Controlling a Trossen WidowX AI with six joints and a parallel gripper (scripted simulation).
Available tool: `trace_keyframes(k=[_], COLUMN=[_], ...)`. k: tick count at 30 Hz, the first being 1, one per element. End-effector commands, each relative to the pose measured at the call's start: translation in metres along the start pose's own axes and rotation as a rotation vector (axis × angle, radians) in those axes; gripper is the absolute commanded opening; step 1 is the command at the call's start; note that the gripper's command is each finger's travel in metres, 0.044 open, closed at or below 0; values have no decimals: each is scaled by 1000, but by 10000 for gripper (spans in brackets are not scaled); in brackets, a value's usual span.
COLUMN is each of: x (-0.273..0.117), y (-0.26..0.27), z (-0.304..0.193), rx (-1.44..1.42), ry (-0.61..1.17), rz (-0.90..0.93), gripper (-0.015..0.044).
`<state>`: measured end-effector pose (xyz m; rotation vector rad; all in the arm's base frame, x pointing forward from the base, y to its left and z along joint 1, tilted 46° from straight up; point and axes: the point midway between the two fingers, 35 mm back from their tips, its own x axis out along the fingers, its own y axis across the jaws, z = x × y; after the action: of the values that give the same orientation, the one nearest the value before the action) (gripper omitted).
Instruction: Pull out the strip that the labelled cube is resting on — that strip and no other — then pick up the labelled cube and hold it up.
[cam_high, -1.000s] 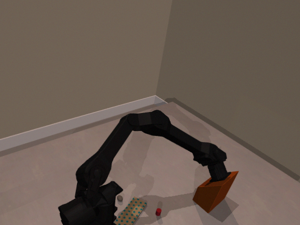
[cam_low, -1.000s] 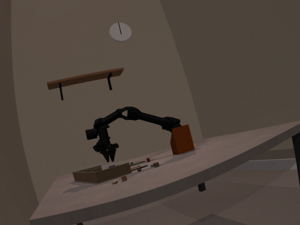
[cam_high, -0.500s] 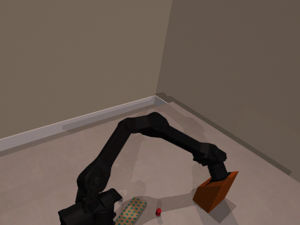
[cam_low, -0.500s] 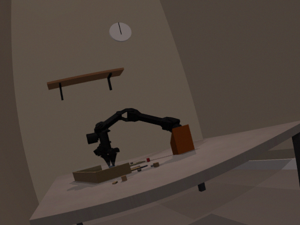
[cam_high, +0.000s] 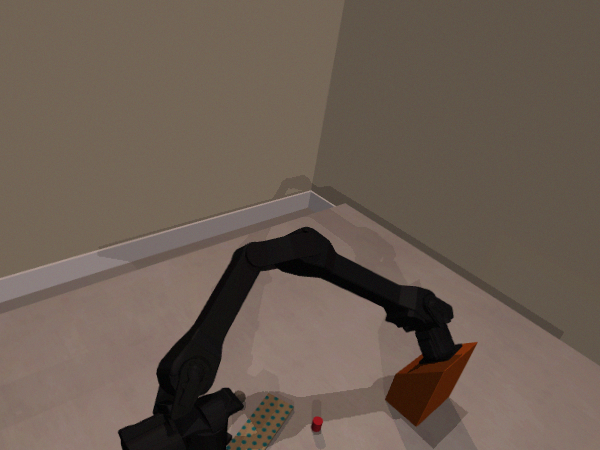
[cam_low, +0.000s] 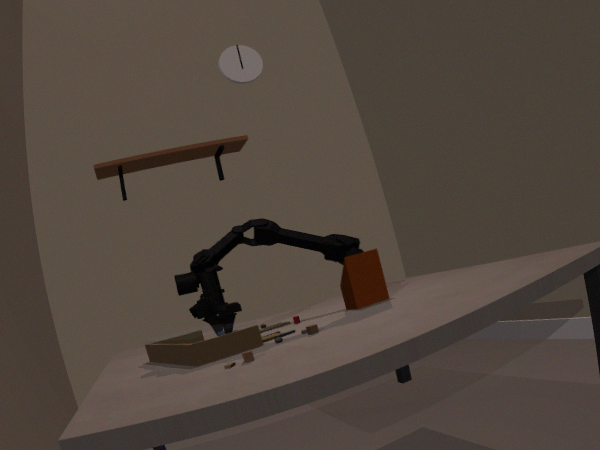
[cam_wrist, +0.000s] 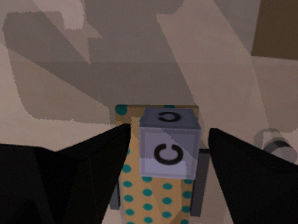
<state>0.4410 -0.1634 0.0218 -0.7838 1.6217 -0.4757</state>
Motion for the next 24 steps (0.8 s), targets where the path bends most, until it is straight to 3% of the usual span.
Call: trace_keyframes(k=[1, 11, 15, 24], x=[0, 0, -2, -26], y=[0, 0, 1, 17], z=[0, 0, -2, -27], rx=[0, 0, 0, -6], ry=[0, 0, 0, 2], rz=[0, 0, 0, 1], gripper=[198, 111, 6, 0])
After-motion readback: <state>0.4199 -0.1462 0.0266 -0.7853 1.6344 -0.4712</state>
